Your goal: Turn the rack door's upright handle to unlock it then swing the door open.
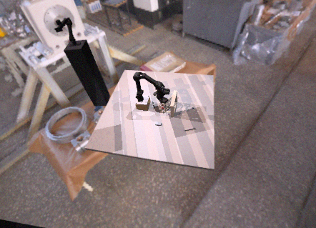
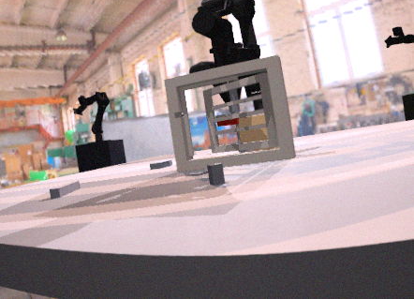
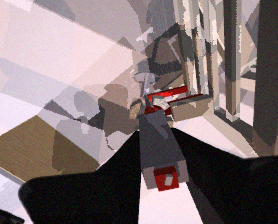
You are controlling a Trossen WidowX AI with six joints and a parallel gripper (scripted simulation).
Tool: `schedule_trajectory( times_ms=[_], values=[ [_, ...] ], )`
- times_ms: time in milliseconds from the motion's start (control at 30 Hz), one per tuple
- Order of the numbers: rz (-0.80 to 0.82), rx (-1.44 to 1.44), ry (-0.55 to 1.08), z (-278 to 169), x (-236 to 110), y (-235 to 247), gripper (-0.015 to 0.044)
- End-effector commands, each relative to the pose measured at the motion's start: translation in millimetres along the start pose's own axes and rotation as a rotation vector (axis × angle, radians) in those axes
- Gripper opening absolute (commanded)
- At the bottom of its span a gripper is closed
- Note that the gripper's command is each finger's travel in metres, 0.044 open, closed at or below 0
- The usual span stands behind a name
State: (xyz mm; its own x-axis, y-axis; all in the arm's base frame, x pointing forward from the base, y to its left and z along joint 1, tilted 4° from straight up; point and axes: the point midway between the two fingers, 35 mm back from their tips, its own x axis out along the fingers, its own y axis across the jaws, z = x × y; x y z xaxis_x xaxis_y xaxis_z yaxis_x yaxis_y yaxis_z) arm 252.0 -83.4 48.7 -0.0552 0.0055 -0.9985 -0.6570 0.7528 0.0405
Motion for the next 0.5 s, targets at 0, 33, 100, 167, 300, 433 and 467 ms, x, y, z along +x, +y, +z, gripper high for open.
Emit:
schedule_trajectory(
  times_ms=[0, 33, 100, 167, 300, 433, 467],
  values=[
    [-0.002, 0.08, -0.008, 3, 0, 10, 0.0011],
    [-0.001, 0.094, -0.008, 3, 0, 12, 0.0011],
    [-0.001, 0.123, -0.008, 5, 0, 17, 0.0011],
    [0.0, 0.152, -0.008, 6, 1, 21, 0.0011],
    [0.001, 0.209, -0.008, 9, 1, 30, 0.0011],
    [0.002, 0.261, -0.009, 13, 1, 39, 0.0011],
    [0.002, 0.273, -0.009, 14, 1, 40, 0.0011]
  ],
)
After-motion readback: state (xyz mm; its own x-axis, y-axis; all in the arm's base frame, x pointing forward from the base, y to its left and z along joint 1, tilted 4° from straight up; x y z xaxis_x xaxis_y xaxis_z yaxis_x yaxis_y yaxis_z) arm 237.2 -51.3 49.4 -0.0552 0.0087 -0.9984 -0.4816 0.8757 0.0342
